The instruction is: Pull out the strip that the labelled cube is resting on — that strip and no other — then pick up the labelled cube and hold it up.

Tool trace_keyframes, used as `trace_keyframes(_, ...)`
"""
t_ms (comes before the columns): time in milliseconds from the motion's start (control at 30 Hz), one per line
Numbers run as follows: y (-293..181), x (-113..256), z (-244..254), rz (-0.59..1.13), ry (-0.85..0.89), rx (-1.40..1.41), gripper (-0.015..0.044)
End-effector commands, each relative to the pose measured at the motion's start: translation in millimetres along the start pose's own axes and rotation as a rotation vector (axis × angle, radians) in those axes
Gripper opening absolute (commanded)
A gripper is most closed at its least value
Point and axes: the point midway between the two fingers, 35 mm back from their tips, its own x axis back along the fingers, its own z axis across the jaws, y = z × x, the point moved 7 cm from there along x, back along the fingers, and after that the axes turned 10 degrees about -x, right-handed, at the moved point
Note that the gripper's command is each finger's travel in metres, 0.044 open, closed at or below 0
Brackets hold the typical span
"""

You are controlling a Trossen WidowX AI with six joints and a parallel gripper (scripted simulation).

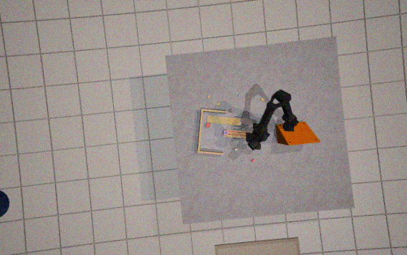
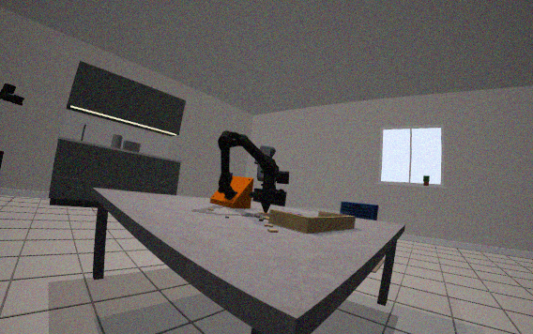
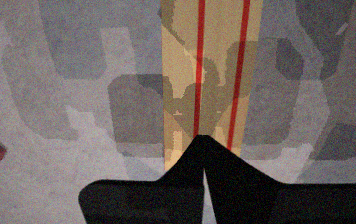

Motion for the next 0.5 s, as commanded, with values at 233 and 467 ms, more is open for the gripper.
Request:
trace_keyframes(233,-23,-4,-5,0.025,-0.007,0.009,0.0)
trace_keyframes(467,-34,-4,-7,0.025,-0.007,0.01,0.0)
